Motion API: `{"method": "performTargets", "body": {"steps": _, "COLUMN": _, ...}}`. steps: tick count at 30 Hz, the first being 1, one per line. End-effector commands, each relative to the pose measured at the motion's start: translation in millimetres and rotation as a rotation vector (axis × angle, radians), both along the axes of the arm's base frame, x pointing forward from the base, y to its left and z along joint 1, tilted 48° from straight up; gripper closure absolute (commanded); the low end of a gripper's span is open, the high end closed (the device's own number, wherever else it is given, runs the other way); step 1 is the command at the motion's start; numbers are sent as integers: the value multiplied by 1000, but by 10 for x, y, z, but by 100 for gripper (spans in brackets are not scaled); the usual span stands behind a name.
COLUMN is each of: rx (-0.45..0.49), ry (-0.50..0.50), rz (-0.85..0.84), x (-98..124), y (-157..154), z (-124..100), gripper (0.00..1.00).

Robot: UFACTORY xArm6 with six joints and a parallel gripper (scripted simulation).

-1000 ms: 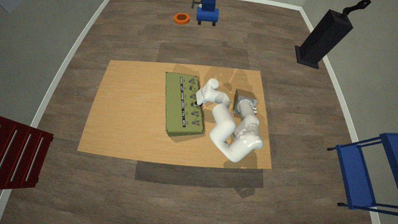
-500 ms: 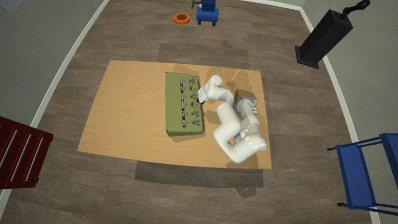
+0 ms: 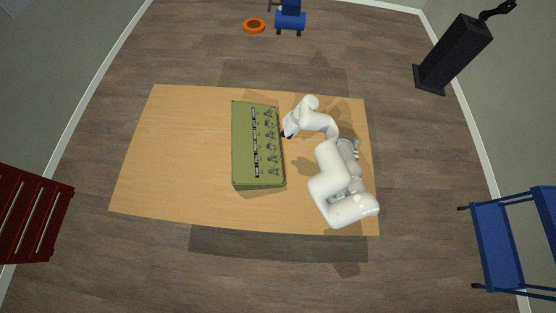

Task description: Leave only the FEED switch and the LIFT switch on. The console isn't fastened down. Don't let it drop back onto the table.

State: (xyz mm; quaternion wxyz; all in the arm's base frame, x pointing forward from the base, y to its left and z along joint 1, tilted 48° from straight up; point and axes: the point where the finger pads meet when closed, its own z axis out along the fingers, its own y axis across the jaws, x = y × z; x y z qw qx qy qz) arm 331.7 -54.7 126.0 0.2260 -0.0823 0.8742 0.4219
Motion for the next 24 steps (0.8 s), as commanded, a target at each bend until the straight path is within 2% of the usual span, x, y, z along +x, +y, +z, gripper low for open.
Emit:
{"method": "performTargets", "body": {"steps": 1, "rx": 0, "ry": -2, "rz": 1, "x": -19, "y": -54, "z": 46, "gripper": 100}}
{"method": "performTargets", "body": {"steps": 4, "rx": 0, "ry": -2, "rz": 1, "x": -19, "y": -54, "z": 46, "gripper": 100}}
{"method": "performTargets", "body": {"steps": 5, "rx": 0, "ry": -2, "rz": 1, "x": -19, "y": -54, "z": 46, "gripper": 0}}
{"method": "performTargets", "body": {"steps": 24, "rx": 0, "ry": -2, "rz": 1, "x": -19, "y": -54, "z": 46, "gripper": 0}}
